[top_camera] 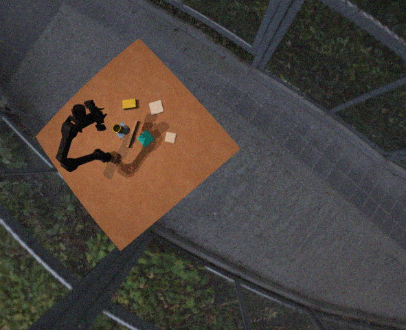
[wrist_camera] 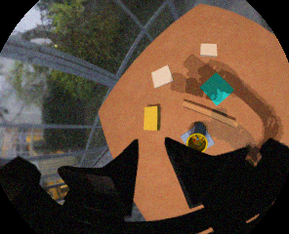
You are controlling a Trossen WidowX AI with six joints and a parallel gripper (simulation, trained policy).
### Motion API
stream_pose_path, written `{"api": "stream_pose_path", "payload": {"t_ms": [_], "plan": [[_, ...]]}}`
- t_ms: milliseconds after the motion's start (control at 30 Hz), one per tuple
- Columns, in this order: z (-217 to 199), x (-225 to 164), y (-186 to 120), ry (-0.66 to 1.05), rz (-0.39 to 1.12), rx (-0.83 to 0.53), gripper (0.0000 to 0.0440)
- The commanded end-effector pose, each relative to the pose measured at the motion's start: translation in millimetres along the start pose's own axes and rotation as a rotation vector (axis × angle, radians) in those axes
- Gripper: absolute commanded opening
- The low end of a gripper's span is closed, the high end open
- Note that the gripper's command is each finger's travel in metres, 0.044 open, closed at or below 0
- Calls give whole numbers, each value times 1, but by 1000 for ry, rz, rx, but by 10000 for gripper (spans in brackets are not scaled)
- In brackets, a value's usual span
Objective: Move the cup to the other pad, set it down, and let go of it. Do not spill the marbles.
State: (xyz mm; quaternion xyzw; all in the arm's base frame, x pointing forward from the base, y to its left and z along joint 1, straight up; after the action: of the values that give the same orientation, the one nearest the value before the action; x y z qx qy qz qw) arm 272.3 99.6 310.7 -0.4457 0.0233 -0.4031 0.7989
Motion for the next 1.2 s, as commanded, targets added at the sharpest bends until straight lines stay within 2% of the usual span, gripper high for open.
{"api": "stream_pose_path", "payload": {"t_ms": [0,300,567,1167], "plan": [[0,-5,1,44,35,-35,162],[-9,-16,9,127,106,-155,146],[-25,-23,20,177,151,-280,161],[-68,-36,40,251,230,-574,156]]}}
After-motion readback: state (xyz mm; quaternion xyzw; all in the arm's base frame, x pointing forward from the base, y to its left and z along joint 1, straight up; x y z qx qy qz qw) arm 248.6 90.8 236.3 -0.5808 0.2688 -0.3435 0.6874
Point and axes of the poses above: the point midway between the two fingers, 35 mm back from their tips, its own y axis out along the fingers, its own z axis across the jaws, x = y × z, the point moved 1 cm from there along -y, back along the fingers, and after that the axes turned 1 degree about -y, right-handed, at the moved point
